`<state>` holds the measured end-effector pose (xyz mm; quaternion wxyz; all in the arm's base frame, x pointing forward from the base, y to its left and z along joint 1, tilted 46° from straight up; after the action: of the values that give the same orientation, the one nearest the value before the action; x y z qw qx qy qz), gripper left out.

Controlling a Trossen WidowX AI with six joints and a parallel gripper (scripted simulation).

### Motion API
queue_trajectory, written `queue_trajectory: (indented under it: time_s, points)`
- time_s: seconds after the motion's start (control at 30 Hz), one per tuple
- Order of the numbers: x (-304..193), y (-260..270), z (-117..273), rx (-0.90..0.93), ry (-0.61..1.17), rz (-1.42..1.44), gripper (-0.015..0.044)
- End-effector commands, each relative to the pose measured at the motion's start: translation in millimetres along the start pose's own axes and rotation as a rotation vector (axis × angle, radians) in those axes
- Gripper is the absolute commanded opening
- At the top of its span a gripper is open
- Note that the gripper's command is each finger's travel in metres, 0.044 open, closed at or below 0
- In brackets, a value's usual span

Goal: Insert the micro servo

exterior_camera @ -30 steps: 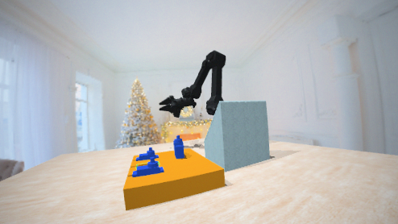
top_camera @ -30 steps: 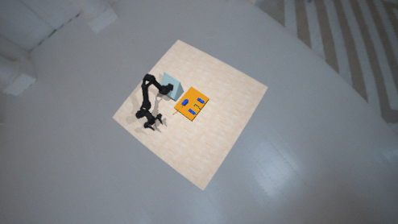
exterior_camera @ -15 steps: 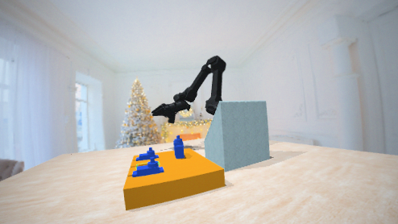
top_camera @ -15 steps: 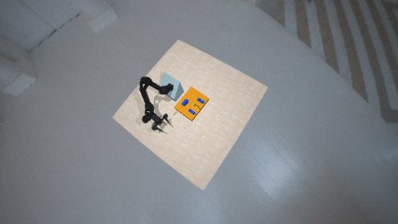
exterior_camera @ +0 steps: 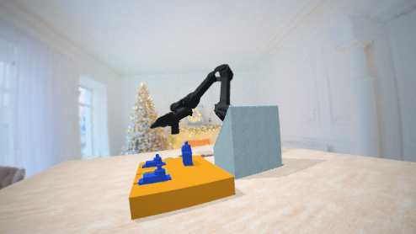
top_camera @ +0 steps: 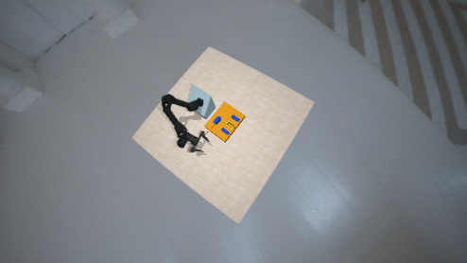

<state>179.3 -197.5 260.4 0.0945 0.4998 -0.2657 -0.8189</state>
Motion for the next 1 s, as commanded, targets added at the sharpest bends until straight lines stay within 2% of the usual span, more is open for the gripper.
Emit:
queue_trajectory:
  time_s: [0.0,0.47,0.97]
  points:
    - [4,-15,-15,-0.063,-0.071,-0.034,0.044]
    - [16,-78,-50,-0.272,-0.346,-0.04,0.044]
    - [27,-146,-60,-0.448,-0.657,0.125,0.044]
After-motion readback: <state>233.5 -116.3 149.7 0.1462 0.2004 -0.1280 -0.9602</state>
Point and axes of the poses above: the point midway between the two fingers, 35 mm back from their tips, its own z axis back along the fingers, its own y axis across the jaws, x = y × z, the point moved 7 cm from there along z, back along the fingers, and after that the axes turned 13 degrees about -z, right-handed, at the moved point
